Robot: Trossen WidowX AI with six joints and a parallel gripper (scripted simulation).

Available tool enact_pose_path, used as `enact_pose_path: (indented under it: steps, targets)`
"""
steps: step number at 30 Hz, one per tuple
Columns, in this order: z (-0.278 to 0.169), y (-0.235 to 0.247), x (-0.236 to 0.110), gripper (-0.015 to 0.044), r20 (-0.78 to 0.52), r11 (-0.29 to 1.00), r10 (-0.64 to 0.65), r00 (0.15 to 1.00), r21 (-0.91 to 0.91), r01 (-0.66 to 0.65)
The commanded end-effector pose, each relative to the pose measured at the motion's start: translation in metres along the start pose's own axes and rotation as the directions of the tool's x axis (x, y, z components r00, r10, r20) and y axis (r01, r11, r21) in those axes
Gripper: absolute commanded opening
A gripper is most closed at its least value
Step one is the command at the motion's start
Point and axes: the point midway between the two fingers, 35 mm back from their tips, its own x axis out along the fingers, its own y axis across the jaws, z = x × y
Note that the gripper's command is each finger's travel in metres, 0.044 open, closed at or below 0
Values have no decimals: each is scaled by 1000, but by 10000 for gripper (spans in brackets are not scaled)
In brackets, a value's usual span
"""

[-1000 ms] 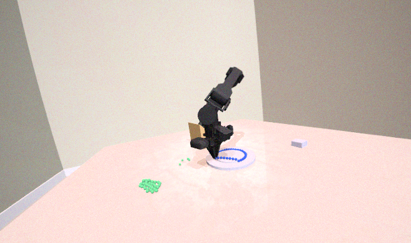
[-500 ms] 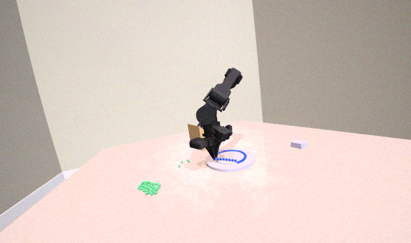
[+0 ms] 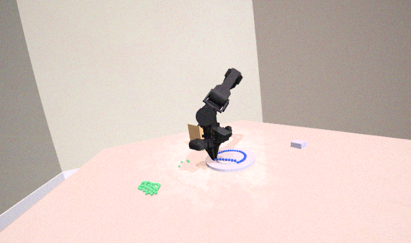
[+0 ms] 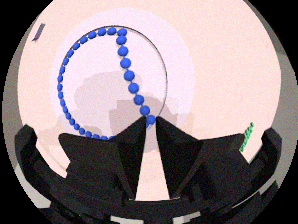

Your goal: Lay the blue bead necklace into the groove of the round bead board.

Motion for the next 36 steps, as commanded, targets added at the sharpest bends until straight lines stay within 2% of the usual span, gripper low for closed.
enact_pose_path:
  steps: [1, 14, 32, 34, 36]
  targets:
    - [0, 0, -1, 105, 1, 1000, -1, 1000, 0, 1]
    - [-1, 1, -2, 440, -2, 1000, 5, 1000, 4, -5]
    - [-1, 1, -7, 440, 0, 1000, 1, 1000, 4, -1]
    - [1, 1, -9, 387, 0, 999, 1, 1000, -48, -1]
    - [4, 3, -17, 335, 0, 981, 1, 1000, -196, -1]
